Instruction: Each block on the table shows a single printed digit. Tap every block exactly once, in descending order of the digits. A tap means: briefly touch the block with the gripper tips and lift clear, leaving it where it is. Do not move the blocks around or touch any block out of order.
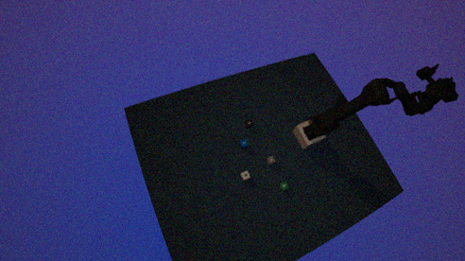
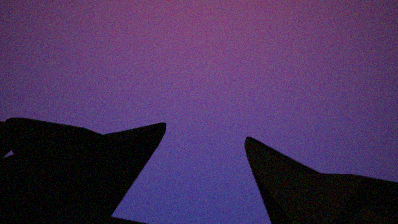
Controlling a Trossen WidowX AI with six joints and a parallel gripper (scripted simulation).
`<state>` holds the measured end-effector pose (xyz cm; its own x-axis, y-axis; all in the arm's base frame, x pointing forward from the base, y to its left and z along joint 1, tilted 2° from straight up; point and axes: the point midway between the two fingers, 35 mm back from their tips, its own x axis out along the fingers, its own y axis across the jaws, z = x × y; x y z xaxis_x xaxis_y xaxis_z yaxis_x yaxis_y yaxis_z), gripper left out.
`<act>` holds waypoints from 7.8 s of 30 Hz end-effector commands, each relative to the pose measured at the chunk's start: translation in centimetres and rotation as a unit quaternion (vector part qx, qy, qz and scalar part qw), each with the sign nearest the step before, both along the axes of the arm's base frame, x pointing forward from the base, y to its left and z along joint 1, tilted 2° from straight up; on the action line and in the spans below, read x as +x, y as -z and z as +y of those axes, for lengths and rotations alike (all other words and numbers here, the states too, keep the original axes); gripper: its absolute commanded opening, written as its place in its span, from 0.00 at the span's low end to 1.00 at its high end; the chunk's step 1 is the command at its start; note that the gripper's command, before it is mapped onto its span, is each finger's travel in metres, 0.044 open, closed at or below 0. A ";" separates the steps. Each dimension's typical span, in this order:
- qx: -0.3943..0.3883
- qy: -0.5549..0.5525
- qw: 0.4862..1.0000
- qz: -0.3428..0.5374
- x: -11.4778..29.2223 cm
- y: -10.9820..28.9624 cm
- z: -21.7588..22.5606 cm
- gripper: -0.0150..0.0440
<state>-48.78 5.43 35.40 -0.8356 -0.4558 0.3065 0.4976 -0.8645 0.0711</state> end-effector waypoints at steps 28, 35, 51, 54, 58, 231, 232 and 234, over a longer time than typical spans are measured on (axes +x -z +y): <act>-0.104 0.595 0.768 -0.212 30.8 9.2 42.2 0.93; -0.149 0.697 0.651 -0.262 44.9 12.1 44.6 0.93; -0.299 0.818 0.341 -0.354 74.8 18.4 33.2 0.93; -0.335 0.822 0.282 -0.364 78.9 19.5 28.7 0.93; -0.388 0.817 0.205 -0.374 83.3 20.9 21.8 0.93; -0.766 0.590 -0.111 -0.230 79.9 25.0 -13.2 0.93; -0.766 0.590 -0.111 -0.230 79.9 25.0 -13.2 0.93; -0.766 0.590 -0.111 -0.230 79.9 25.0 -13.2 0.93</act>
